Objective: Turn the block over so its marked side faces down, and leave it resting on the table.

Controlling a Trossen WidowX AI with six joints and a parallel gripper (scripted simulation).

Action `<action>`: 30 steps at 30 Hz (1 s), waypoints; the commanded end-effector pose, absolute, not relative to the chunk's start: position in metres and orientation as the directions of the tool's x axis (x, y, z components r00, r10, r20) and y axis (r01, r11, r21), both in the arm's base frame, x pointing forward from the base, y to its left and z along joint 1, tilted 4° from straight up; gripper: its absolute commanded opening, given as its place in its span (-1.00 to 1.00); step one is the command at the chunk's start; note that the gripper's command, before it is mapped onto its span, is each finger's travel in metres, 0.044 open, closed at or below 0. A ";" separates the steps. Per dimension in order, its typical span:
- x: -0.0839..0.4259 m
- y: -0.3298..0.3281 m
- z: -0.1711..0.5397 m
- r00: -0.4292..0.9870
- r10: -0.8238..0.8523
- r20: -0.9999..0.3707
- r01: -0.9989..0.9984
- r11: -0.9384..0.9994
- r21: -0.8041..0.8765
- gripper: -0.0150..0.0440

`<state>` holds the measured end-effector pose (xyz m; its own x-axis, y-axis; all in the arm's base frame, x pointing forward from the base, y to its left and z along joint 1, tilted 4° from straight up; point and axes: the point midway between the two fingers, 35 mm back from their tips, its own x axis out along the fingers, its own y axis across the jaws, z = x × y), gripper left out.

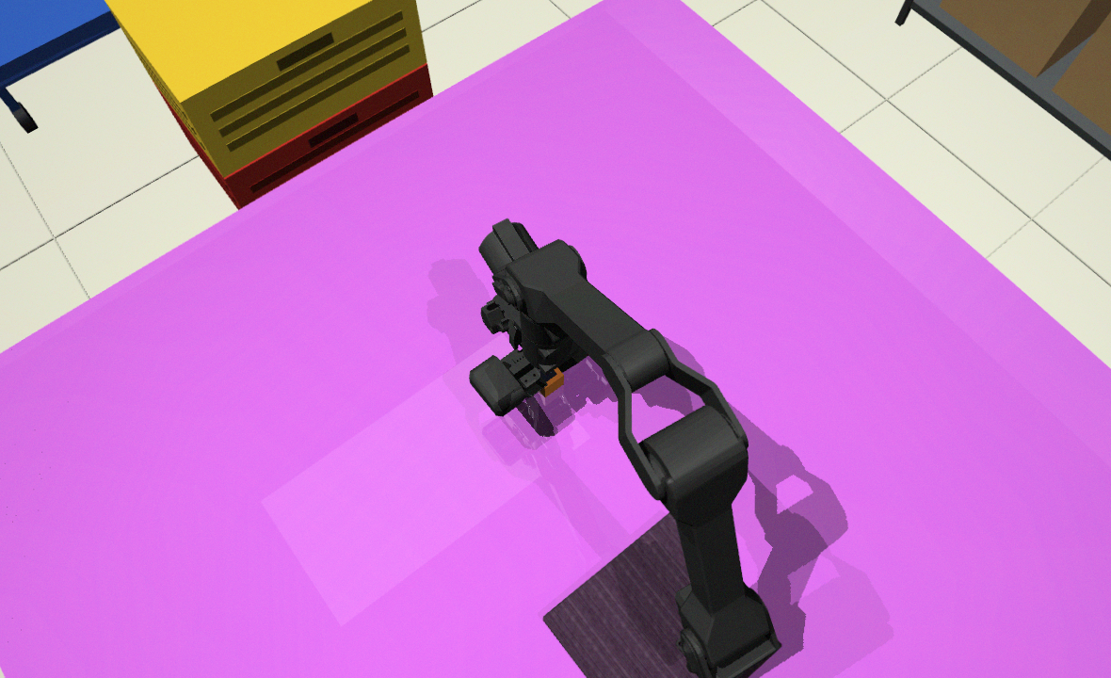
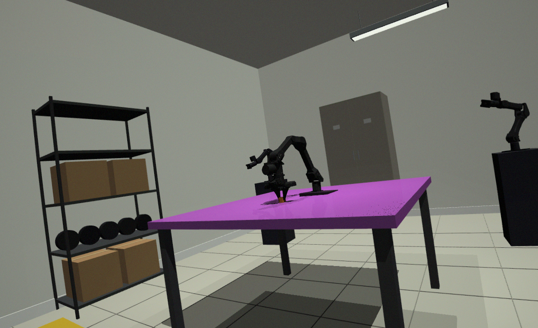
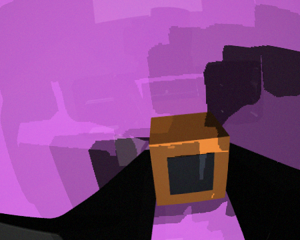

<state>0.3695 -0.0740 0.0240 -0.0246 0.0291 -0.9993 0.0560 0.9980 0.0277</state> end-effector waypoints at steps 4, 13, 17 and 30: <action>0.370 -0.074 0.025 -0.025 0.026 -0.999 0.056 0.998 0.025 -0.49; 0.370 -0.075 0.054 -0.025 0.026 -0.999 0.056 0.998 0.025 -0.49; 0.371 -0.075 0.052 0.012 0.025 -1.000 0.057 0.998 0.026 -0.49; 0.373 -0.076 0.045 0.204 0.015 -0.979 0.061 0.998 0.028 -0.49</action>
<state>0.3730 -0.0757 0.0449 0.1603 0.0154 -0.9869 0.0623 0.9977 0.0256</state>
